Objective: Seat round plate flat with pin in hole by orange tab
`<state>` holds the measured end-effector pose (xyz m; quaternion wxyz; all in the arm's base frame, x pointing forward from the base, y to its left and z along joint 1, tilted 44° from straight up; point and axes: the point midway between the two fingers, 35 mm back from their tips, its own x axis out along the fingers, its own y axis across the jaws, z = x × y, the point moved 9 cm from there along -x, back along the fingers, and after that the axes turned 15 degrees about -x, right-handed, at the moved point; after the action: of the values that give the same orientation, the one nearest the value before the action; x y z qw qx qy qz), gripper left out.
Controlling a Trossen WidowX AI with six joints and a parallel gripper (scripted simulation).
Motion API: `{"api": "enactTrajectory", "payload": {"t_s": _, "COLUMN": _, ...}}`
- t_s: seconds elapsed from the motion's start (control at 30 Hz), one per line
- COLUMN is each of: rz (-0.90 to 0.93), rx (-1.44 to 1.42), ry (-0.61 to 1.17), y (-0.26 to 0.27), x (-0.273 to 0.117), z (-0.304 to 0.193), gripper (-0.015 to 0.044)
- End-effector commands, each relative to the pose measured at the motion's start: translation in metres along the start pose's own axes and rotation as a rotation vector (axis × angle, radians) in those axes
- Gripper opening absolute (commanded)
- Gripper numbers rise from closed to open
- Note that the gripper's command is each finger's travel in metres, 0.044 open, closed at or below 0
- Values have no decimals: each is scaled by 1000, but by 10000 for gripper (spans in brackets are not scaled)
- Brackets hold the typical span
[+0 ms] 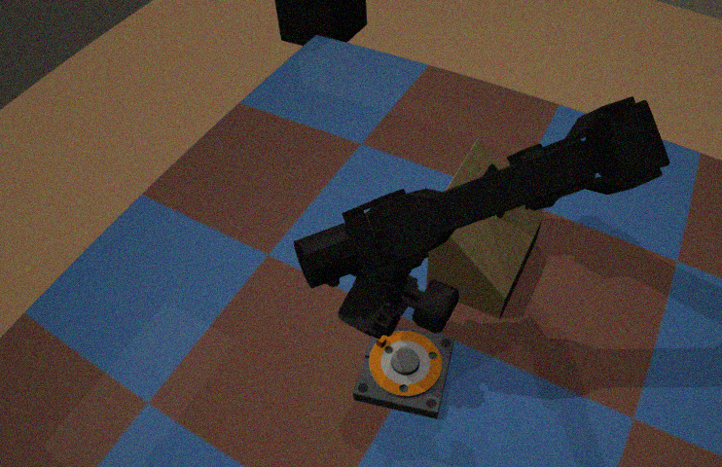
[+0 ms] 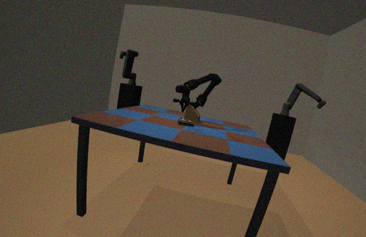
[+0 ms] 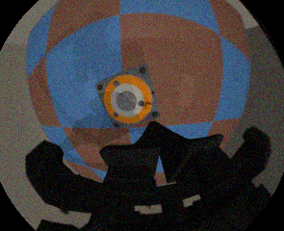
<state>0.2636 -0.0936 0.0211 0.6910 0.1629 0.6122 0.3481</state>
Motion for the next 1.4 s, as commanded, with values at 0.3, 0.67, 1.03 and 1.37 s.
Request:
{"api": "enactTrajectory", "payload": {"t_s": 0.3, "rz": 9, "rx": 8, "ry": 4, "y": 1, "x": 42, "z": -1, "gripper": 0}}
{"api": "enactTrajectory", "payload": {"t_s": 0.67, "rz": 9, "rx": 7, "ry": 3, "y": -7, "x": 42, "z": 7, "gripper": 0}}
{"api": "enactTrajectory", "payload": {"t_s": 1.03, "rz": 9, "rx": 7, "ry": 3, "y": -11, "x": 42, "z": 15, "gripper": 0}}
{"api": "enactTrajectory", "payload": {"t_s": 1.37, "rz": 8, "rx": 6, "ry": 3, "y": -12, "x": 42, "z": 20, "gripper": 0}}
